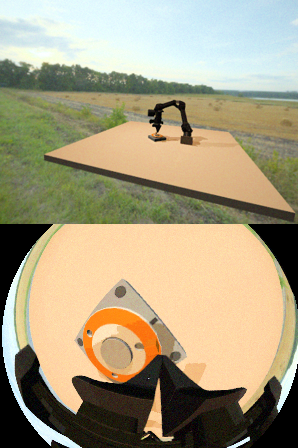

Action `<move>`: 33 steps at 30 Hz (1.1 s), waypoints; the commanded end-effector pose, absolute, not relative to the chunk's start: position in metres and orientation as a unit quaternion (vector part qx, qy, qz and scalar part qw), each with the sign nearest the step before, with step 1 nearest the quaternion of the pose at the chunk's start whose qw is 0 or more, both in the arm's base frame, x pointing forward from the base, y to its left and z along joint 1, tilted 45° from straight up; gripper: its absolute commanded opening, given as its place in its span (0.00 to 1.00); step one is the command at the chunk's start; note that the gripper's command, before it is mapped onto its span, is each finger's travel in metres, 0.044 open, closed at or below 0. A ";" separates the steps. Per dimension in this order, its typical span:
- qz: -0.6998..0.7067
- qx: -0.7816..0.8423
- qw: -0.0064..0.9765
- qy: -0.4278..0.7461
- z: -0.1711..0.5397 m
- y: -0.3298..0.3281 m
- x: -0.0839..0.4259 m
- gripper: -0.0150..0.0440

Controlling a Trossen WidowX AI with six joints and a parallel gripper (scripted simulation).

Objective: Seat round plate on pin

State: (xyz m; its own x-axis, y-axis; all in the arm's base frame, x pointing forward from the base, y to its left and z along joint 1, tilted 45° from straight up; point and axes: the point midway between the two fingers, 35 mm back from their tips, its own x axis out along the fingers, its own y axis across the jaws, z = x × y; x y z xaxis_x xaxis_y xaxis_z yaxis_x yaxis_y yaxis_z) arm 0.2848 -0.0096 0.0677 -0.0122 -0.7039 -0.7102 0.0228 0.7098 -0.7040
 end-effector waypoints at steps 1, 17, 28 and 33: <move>-0.279 -0.261 0.651 0.656 0.065 -0.010 0.291 0.25; -0.279 -0.261 0.651 0.656 0.063 -0.007 0.299 0.25; -0.279 -0.261 0.651 0.656 0.072 0.004 0.303 0.25; -0.278 -0.261 0.651 0.656 0.087 0.019 0.304 0.25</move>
State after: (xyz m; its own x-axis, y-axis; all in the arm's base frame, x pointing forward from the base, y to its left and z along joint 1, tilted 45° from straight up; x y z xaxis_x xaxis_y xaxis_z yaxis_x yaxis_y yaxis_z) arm 0.3043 0.0104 0.0788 -0.0116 -0.7061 -0.7080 0.0181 0.7078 -0.7062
